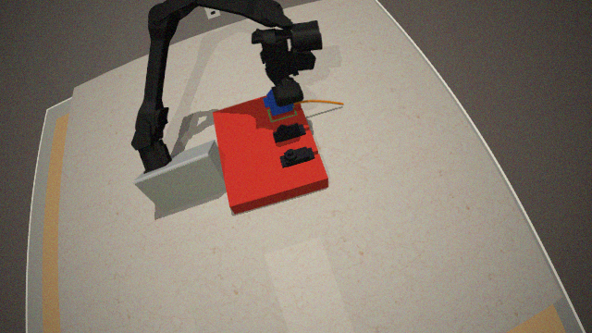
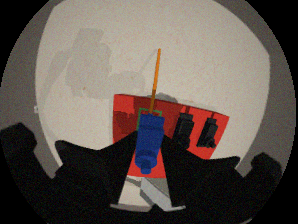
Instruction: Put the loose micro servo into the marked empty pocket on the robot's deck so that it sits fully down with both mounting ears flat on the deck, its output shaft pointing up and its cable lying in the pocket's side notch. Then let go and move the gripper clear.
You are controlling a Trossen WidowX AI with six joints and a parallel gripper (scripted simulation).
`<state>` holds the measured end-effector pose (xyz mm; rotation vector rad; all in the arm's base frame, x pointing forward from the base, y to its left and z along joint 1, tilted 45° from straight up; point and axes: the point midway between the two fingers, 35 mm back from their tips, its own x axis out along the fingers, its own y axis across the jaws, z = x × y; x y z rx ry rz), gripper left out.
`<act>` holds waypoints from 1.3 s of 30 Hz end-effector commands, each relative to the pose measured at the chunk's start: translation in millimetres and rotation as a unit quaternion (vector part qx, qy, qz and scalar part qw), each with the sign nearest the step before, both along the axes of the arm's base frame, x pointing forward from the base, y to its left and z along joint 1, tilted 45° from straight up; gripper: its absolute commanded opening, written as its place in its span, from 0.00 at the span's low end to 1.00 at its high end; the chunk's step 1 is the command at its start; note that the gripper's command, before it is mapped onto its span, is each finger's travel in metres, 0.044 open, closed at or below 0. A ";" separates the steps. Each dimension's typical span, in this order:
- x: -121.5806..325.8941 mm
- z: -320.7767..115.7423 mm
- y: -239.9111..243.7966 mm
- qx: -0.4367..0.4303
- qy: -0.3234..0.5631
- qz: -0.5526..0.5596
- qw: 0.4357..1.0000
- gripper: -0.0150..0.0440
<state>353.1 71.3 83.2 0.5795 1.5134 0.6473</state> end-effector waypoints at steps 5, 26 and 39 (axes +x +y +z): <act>-0.4 -3.5 1.6 0.002 0.002 -0.005 1.000 0.25; 0.2 -8.3 5.0 0.002 0.002 -0.005 1.000 0.25; -0.4 -18.3 15.1 0.002 0.002 -0.005 1.000 0.25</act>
